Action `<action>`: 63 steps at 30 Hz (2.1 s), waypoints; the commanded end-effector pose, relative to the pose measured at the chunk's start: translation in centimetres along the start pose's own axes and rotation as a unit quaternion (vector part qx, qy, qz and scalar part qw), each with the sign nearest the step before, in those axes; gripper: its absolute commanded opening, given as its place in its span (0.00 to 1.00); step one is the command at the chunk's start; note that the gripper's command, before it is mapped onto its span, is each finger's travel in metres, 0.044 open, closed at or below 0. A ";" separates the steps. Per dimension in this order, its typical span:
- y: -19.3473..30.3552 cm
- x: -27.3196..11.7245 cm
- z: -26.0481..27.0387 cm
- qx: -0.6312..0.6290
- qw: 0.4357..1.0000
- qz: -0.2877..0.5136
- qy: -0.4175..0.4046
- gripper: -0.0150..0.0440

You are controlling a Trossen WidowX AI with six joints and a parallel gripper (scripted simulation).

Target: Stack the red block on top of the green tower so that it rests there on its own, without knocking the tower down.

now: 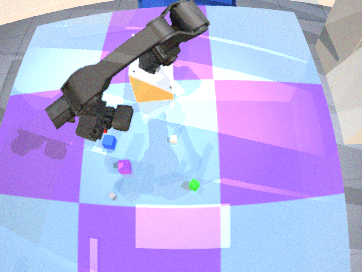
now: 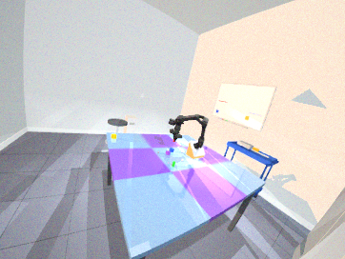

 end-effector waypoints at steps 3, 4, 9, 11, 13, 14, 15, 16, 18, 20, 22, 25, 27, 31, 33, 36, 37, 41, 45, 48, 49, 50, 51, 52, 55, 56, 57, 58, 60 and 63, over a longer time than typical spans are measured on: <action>-3.1 -0.7 2.1 0.002 1.000 -0.005 0.009 0.25; -3.7 -0.8 2.5 0.002 1.000 -0.005 0.010 0.25; -6.4 -1.0 5.0 0.001 1.000 -0.008 0.013 0.25; -7.4 -1.1 6.1 0.000 1.000 -0.008 0.014 0.25; -8.3 -1.1 7.2 -0.002 1.000 -0.009 0.014 0.25; -8.8 -1.1 7.8 -0.002 1.000 -0.009 0.014 0.25; -9.3 -1.1 8.4 -0.003 1.000 -0.009 0.014 0.25; -9.7 -1.1 9.0 -0.004 1.000 -0.010 0.014 0.25; -10.5 -1.0 10.3 -0.006 1.000 -0.010 0.013 0.25; -11.3 -1.0 11.6 -0.011 1.000 -0.010 0.013 0.25; -11.9 -0.9 13.0 -0.015 1.000 -0.010 0.011 0.25; -12.8 -0.8 14.9 -0.018 1.000 -0.010 0.007 0.25; -13.3 -0.7 16.2 -0.018 1.000 -0.011 0.003 0.25; -14.3 -0.6 19.2 -0.015 1.000 -0.011 -0.009 0.25; -14.7 -0.5 20.8 -0.013 1.000 -0.009 -0.016 0.25; -15.1 -0.4 22.7 -0.010 1.000 -0.007 -0.026 0.25; -15.1 -0.3 22.8 -0.010 1.000 -0.007 -0.026 0.25; -15.1 0.3 22.8 -0.010 1.000 -0.007 -0.026 0.25; -15.1 2.1 22.9 -0.010 1.000 -0.007 -0.027 0.25; -15.0 3.4 23.0 -0.010 1.000 -0.007 -0.027 0.25; -15.0 3.7 23.0 -0.010 1.000 -0.007 -0.027 0.25; -14.9 4.0 23.0 -0.010 1.000 -0.007 -0.027 0.25; -14.8 4.2 23.0 -0.010 1.000 -0.007 -0.028 0.25; -14.8 4.4 23.0 -0.010 1.000 -0.007 -0.028 0.25; -14.8 4.6 23.0 -0.010 1.000 -0.007 -0.028 0.25; -14.8 4.9 23.0 -0.010 1.000 -0.007 -0.028 0.25; -14.8 5.2 23.0 -0.010 1.000 -0.007 -0.028 0.25; -14.8 5.5 23.0 -0.010 1.000 -0.007 -0.028 0.25; -14.8 6.3 23.0 -0.010 1.000 -0.007 -0.028 0.25; -14.7 7.4 23.1 -0.010 1.000 -0.007 -0.028 0.25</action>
Point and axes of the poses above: the point midway between the two fingers, 35 mm back from their tips, its own x axis out along the fingers, its own z axis across the jaws, y = z × x, the point moved 9 cm from there along -x, back along the fingers, and after that the axes turned 15 degrees about -x, right-handed, at the moved point
